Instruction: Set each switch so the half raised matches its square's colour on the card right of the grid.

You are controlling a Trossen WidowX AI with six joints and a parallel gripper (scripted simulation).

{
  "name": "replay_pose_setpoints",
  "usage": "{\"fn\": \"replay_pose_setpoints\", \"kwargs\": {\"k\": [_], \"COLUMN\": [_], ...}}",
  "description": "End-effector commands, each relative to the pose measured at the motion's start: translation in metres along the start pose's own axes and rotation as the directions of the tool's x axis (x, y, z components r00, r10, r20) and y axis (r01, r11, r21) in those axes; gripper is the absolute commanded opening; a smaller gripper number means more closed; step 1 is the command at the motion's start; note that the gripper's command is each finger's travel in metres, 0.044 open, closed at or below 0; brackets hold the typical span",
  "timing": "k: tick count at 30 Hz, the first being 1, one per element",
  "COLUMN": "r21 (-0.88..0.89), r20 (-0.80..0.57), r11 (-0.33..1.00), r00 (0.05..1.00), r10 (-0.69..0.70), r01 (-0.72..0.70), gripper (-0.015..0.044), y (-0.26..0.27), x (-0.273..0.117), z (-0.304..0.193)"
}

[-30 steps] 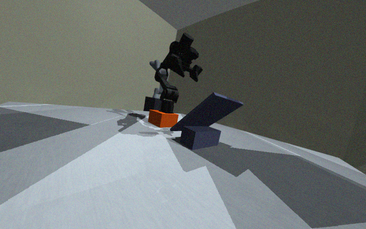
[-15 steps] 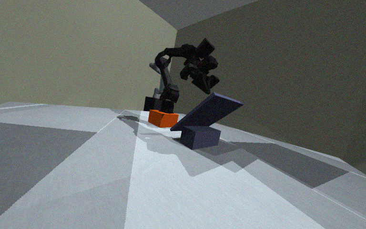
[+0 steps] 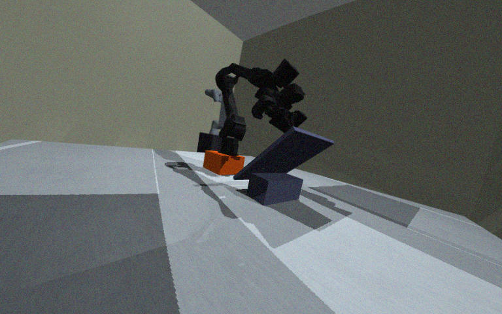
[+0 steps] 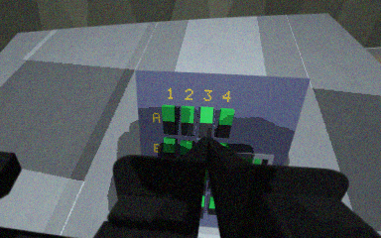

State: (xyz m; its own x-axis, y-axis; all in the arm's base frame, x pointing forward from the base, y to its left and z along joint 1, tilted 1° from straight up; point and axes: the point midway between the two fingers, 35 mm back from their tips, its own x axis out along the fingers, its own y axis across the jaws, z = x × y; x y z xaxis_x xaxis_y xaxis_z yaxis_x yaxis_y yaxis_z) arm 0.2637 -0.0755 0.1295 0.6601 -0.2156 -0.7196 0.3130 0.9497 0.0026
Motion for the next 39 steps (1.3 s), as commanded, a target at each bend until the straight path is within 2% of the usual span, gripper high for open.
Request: {"fn": "replay_pose_setpoints", "kwargs": {"k": [1,14,39], "r21": [0.001,0.001,0.001], "r20": [-0.001,0.0,0.0], "r11": [1.0,1.0,1.0], "r00": [1.0,1.0,1.0], "r10": [-0.002,-0.002,-0.002], "r01": [0.002,0.002,0.002], "gripper": [0.0,0.0,0.0], "y": [0.0,0.0,0.0], "x": [0.008,0.023,0.024], "z": [-0.001,-0.001,-0.001]}}
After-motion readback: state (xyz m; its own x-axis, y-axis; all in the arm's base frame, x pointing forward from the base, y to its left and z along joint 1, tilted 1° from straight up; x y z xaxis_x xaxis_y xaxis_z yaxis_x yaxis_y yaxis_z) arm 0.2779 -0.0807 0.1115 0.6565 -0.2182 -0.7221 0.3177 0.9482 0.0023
